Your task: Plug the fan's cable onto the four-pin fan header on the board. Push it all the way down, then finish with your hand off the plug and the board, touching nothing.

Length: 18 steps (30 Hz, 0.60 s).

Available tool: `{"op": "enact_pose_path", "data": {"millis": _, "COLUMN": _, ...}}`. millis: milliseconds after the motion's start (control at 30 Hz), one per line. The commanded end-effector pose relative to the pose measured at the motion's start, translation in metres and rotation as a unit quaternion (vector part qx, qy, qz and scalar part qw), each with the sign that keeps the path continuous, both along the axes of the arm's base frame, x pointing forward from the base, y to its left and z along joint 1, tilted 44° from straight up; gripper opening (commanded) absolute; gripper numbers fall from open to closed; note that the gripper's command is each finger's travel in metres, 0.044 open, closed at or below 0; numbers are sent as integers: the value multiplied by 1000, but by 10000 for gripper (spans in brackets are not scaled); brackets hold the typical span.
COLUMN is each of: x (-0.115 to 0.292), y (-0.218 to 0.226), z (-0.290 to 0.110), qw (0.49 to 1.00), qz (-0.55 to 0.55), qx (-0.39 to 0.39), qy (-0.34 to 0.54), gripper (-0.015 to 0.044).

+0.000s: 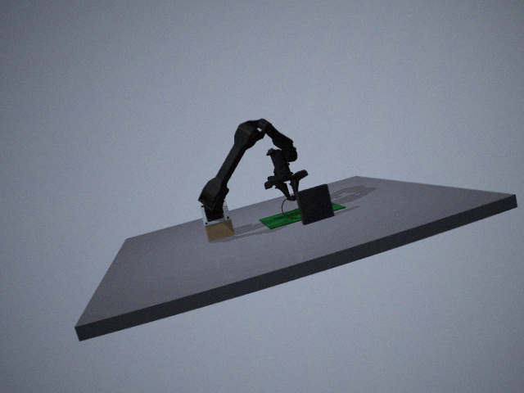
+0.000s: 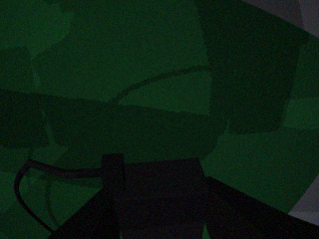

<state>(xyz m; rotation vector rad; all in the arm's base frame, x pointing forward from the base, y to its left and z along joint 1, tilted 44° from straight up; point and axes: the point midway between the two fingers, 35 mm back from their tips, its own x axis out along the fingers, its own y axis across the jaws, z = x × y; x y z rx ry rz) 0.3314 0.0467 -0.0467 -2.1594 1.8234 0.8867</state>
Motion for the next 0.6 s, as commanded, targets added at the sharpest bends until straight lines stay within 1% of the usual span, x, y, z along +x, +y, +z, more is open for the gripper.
{"op": "enact_pose_path", "data": {"millis": 0, "x": 1, "y": 13, "z": 13, "qw": 1000, "qz": 0, "qx": 4, "qy": -5, "gripper": 0}}
{"op": "enact_pose_path", "data": {"millis": 167, "x": -1, "y": 22, "z": 24, "qw": 1000, "qz": 0, "qx": 3, "qy": -5, "gripper": 0}}
{"op": "enact_pose_path", "data": {"millis": 300, "x": -1, "y": 22, "z": 24, "qw": 1000, "qz": -1, "qx": 3, "qy": -7, "gripper": 0}}
{"op": "enact_pose_path", "data": {"millis": 567, "x": -1, "y": 19, "z": 26, "qw": 991, "qz": -80, "qx": 34, "qy": -100, "gripper": 0}}
